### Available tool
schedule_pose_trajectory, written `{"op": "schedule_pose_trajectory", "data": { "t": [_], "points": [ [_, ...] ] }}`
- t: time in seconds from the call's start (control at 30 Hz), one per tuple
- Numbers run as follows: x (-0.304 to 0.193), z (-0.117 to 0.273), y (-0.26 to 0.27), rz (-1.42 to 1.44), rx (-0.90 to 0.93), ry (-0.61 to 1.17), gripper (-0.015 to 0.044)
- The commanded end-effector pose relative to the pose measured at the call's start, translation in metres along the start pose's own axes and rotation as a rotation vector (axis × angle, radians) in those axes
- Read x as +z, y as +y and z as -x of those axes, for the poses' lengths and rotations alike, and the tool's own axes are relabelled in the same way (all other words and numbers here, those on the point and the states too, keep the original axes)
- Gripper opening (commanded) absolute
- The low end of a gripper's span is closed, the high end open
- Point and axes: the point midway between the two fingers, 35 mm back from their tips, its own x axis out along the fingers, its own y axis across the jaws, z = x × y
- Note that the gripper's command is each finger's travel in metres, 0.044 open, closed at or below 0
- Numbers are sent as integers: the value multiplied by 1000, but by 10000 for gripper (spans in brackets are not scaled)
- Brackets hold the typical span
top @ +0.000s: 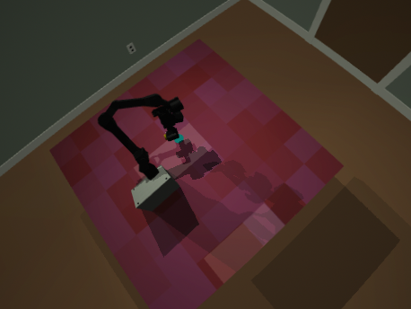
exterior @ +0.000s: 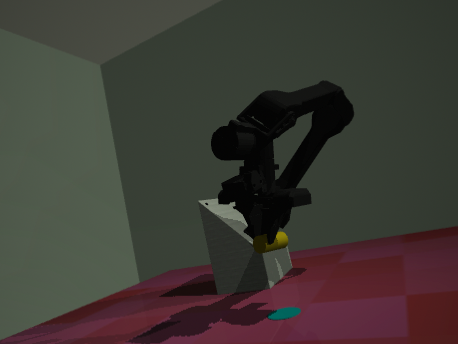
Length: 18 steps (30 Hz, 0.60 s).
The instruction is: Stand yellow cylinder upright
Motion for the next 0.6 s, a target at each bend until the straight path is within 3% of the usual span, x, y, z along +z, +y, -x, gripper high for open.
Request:
{"op": "schedule_pose_trajectory", "data": {
  "t": [0.0, 0.57],
  "points": [
    [-2, -2, -2, 4, -31, -15, 105],
    [-6, -11, -7, 16, -130, -65, 105]
  ]
}}
